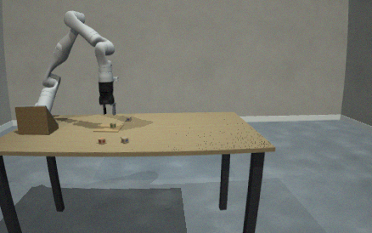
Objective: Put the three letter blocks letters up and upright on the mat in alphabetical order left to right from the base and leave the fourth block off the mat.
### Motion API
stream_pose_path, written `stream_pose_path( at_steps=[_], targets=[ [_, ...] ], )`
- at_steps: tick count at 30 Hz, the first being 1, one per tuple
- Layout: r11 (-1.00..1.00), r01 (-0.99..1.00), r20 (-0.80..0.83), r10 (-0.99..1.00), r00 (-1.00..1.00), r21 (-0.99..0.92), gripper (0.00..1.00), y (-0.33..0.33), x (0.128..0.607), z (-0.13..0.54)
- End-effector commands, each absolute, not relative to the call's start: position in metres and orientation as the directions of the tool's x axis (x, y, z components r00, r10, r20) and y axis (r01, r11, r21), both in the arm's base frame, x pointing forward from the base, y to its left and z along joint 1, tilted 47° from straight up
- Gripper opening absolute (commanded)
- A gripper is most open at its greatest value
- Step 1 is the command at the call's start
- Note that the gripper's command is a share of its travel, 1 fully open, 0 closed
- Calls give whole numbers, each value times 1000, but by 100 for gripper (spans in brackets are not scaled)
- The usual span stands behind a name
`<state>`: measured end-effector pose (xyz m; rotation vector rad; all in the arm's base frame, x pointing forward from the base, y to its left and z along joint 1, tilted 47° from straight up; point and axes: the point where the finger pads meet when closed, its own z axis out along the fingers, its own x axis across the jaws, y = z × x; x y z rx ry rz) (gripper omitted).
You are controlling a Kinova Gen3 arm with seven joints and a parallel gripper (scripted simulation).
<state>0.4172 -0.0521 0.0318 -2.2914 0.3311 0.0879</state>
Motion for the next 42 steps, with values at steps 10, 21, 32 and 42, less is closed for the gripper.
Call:
stream_pose_path(
  at_steps=[10, 21, 32, 42],
  targets=[
    [-648, -255, -154, -209, 966, -717, 100, -59, 423, 29],
    [-630, -247, -144, -210, 967, -736, 100, -88, 459, 7],
    [-619, -238, -131, -213, 968, -749, 100, -135, 502, -35],
    [-622, -239, -132, -213, 968, -746, 100, -178, 523, -82]
  ],
)
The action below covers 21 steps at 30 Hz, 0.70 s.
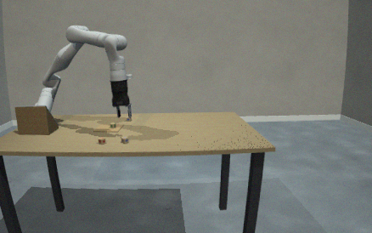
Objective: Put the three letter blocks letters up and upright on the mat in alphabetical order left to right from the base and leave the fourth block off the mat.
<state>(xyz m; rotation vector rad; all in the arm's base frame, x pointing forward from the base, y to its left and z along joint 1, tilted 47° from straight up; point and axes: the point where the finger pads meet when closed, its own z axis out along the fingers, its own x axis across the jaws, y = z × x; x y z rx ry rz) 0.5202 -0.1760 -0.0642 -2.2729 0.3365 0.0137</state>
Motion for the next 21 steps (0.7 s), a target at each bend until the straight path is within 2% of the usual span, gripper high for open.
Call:
stream_pose_path(
  at_steps=[1, 11, 21],
  targets=[
    [-623, -240, -133, -213, 968, -744, 100, -182, 524, -88],
    [-640, -249, -148, -208, 967, -727, 100, -213, 522, -133],
    [-648, -253, -155, -205, 966, -719, 100, -221, 518, -148]
  ],
)
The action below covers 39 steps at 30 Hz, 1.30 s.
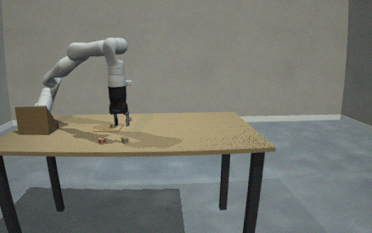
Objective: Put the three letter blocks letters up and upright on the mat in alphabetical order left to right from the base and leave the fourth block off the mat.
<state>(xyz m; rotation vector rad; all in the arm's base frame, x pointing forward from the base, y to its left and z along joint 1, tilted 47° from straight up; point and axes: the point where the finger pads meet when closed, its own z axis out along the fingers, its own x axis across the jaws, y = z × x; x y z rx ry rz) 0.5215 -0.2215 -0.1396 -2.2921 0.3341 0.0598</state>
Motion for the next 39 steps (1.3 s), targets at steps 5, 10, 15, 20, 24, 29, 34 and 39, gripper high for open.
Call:
stream_pose_path(
  at_steps=[5, 10, 15, 20, 24, 29, 34, 39],
  targets=[
    [-649, -253, -156, -205, 966, -718, 100, -222, 517, -149],
    [-651, -251, -152, -206, 967, -716, 100, -223, 518, -147],
    [-652, -251, -151, -207, 967, -715, 100, -223, 519, -148],
    [-652, -251, -151, -207, 967, -715, 100, -223, 519, -148],
    [-652, -251, -151, -207, 967, -715, 100, -223, 519, -148],
    [-652, -251, -151, -207, 967, -715, 100, -223, 519, -148],
    [-652, -251, -151, -207, 967, -715, 100, -223, 519, -148],
    [-652, -251, -151, -207, 967, -715, 100, -223, 519, -148]
  ],
)
